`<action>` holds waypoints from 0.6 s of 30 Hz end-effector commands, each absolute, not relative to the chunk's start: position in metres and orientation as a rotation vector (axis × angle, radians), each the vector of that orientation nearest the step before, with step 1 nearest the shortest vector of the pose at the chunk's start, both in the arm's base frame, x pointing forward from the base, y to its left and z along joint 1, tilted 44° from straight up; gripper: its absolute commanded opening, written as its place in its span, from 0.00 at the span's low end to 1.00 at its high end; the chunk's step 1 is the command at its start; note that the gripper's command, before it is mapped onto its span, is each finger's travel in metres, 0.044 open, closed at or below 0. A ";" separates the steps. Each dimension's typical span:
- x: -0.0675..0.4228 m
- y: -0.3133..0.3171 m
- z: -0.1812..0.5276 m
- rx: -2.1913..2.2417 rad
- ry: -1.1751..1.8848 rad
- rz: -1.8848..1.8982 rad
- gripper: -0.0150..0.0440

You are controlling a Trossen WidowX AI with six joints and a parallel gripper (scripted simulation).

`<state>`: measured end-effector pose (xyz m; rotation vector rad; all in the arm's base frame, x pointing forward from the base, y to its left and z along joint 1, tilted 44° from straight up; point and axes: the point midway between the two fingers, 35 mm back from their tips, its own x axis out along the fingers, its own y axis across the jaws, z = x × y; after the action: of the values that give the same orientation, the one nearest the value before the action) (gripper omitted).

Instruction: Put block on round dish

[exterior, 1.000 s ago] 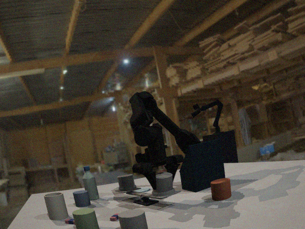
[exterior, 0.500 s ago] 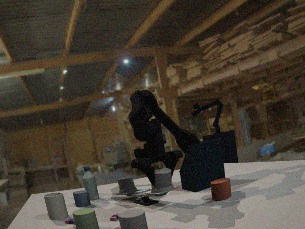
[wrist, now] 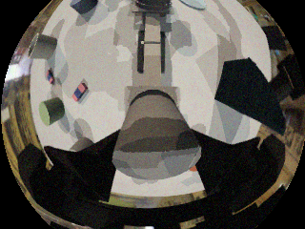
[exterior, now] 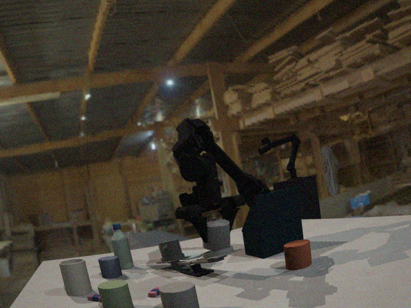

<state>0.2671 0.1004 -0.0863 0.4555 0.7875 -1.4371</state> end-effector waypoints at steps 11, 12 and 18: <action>0.270 0.122 -0.073 0.489 0.796 -1.422 0.25; 0.270 0.123 -0.072 0.489 0.796 -1.422 0.25; 0.269 0.128 -0.066 0.489 0.796 -1.422 0.25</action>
<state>0.2680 0.1213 -0.0705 0.4746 0.7959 -1.4278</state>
